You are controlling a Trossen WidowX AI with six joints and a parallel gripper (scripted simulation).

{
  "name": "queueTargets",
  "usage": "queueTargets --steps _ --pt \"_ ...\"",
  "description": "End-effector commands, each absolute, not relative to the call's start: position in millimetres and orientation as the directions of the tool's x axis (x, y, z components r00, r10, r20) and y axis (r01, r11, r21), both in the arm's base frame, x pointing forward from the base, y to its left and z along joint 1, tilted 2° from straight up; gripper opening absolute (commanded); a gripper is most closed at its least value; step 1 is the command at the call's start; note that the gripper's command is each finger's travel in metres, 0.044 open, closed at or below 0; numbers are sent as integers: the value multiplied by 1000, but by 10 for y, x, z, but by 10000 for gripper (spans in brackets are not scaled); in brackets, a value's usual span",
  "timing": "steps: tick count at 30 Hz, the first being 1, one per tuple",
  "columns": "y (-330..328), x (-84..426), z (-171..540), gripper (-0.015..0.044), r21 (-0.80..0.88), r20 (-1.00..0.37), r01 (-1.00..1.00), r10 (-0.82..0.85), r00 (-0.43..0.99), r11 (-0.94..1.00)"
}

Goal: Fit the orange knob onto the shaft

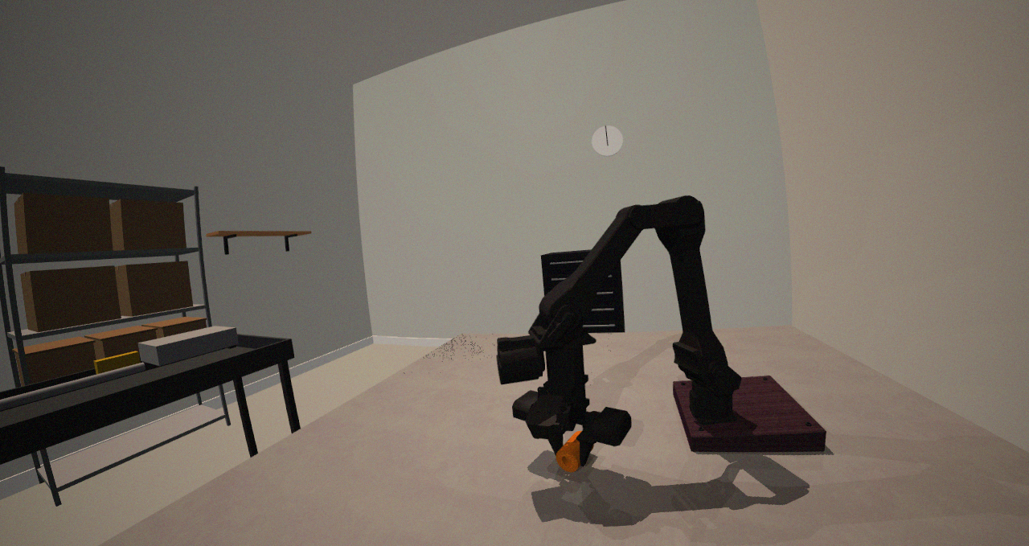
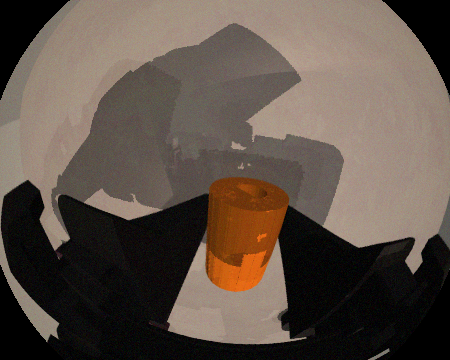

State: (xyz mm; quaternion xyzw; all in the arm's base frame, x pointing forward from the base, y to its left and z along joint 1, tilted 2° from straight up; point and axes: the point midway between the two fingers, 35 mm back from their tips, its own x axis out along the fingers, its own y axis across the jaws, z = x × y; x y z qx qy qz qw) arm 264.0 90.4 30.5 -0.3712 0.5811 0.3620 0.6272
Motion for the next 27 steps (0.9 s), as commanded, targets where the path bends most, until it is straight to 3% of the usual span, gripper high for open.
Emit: queueTargets --steps 1,27 --pt "898 2639 302 179 -47 -998 -887 19 63 459" --pt "703 2535 432 179 -45 -902 -886 363 234 461"
